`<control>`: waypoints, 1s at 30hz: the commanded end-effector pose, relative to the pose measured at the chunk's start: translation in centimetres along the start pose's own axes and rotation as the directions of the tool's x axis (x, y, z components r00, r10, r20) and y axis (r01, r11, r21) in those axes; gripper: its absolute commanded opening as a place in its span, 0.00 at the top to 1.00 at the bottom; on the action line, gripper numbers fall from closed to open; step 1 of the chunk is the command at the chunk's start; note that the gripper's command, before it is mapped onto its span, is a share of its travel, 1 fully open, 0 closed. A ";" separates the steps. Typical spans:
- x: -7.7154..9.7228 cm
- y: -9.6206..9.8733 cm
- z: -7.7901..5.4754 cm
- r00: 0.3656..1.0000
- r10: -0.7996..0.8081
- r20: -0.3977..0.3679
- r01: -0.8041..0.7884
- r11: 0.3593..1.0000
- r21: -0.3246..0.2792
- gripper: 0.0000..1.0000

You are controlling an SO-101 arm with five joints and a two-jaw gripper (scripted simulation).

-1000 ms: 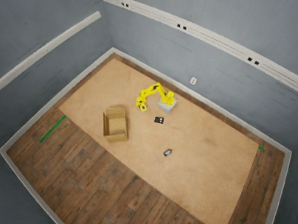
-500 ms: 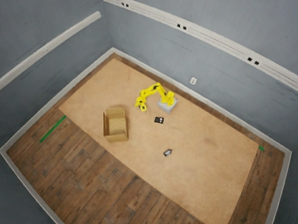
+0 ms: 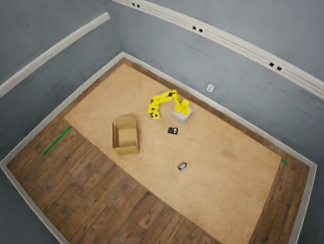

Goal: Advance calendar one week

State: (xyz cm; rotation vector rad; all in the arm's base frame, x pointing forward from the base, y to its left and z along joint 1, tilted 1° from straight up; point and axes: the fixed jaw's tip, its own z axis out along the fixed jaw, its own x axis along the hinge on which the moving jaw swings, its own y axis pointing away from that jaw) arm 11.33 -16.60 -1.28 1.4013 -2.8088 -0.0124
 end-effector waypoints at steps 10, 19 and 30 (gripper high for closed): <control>0.2 0.1 -2.9 1.000 0.008 -0.003 -0.008 1.000 0.014 0.64; 0.2 0.1 -2.9 1.000 0.008 -0.003 -0.008 1.000 0.014 0.64; 0.2 0.1 -2.9 1.000 0.008 -0.003 -0.008 1.000 0.014 0.64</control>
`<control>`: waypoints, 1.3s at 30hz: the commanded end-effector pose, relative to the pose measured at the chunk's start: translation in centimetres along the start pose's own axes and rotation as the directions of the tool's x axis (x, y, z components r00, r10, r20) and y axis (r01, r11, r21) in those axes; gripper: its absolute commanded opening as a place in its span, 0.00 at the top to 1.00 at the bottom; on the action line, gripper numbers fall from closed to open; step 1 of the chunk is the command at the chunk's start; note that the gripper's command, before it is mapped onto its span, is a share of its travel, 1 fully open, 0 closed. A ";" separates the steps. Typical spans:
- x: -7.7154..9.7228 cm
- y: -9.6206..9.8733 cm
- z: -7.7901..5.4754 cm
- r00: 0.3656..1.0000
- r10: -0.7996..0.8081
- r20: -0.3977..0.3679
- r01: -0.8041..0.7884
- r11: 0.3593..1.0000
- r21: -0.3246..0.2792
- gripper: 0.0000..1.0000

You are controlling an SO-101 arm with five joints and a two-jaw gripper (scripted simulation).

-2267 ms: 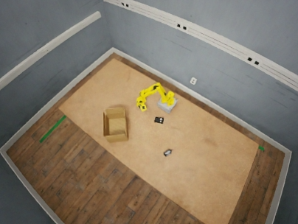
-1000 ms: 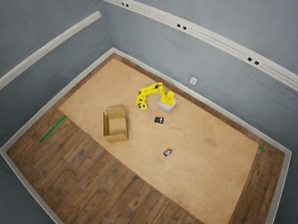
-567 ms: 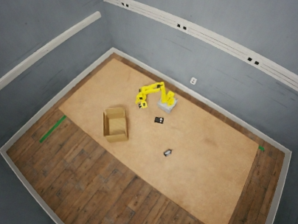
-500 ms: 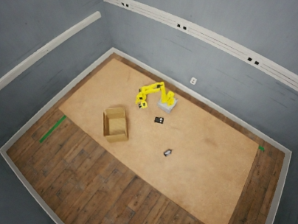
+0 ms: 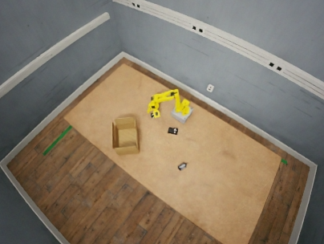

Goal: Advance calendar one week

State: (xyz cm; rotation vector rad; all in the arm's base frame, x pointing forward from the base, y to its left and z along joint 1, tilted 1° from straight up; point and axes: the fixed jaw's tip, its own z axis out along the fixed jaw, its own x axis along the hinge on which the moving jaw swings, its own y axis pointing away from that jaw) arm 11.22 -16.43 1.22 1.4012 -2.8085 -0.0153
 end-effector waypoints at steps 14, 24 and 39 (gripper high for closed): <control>0.8 -1.8 -4.4 0.997 0.016 -0.071 0.000 0.975 0.221 0.65; 1.1 -2.6 -8.6 0.990 0.038 -0.135 0.022 0.908 0.418 0.65; 1.0 -2.7 -9.8 0.988 0.041 -0.151 0.035 0.882 0.469 0.65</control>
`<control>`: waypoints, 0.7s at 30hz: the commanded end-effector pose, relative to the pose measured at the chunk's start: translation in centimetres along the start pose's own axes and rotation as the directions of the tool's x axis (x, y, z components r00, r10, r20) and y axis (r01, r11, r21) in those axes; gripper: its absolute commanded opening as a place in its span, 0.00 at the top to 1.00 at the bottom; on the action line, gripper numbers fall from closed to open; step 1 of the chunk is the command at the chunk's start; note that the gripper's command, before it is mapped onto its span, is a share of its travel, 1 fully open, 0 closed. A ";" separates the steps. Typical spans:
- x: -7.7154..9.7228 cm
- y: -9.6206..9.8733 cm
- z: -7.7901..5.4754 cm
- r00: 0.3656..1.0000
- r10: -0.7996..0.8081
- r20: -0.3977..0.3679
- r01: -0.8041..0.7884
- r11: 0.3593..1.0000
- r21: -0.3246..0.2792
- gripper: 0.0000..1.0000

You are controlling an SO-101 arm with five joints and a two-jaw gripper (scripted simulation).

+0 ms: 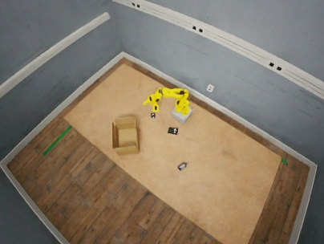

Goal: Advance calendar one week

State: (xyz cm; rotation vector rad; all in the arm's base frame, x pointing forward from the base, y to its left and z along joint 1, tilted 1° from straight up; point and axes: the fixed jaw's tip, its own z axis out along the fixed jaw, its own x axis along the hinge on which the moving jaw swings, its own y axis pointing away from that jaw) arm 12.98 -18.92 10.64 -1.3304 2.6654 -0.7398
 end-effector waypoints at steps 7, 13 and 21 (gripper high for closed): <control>-1.4 -0.2 -0.4 0.999 -0.043 0.024 0.042 0.999 0.022 0.65; -3.2 -0.1 -0.5 0.994 -0.098 0.058 0.096 0.995 0.035 0.65; -8.3 0.8 -1.1 0.951 -0.265 0.158 0.255 0.964 0.082 0.65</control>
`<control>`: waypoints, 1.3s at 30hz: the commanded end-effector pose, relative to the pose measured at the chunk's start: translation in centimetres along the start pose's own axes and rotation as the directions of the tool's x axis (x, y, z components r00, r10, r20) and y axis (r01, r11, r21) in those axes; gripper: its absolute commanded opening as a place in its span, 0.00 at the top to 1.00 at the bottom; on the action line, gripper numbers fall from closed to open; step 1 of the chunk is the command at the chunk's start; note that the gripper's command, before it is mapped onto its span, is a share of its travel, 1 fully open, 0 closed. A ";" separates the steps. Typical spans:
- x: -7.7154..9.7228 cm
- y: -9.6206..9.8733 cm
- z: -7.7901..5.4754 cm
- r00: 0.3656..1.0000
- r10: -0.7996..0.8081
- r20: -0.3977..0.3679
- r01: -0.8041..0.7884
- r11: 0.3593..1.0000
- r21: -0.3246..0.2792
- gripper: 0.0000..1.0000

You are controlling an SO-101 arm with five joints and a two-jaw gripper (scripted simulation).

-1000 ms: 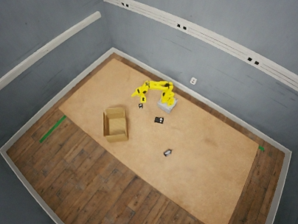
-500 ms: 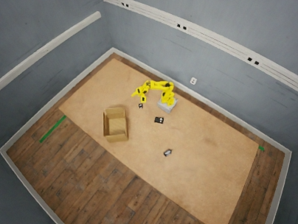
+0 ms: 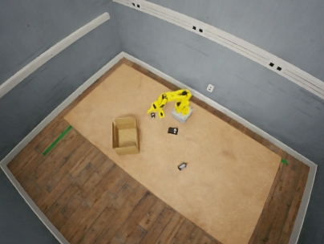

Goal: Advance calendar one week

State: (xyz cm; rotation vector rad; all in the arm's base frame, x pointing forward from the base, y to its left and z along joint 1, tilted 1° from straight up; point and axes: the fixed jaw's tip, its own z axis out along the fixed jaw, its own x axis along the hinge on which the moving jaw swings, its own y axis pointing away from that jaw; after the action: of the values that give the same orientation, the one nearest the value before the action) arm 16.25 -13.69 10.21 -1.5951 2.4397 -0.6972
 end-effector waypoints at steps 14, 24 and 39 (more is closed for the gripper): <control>-10.9 2.7 -0.9 0.899 -0.373 0.231 0.356 0.928 0.113 0.65; -14.7 5.8 -1.7 0.781 -0.535 0.322 0.504 0.845 0.180 0.65; -16.2 7.6 -2.1 0.710 -0.605 0.359 0.568 0.794 0.216 0.65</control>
State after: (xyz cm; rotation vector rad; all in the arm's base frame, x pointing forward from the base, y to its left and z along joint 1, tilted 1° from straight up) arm 16.34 3.68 6.73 -2.2296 1.5755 -0.4647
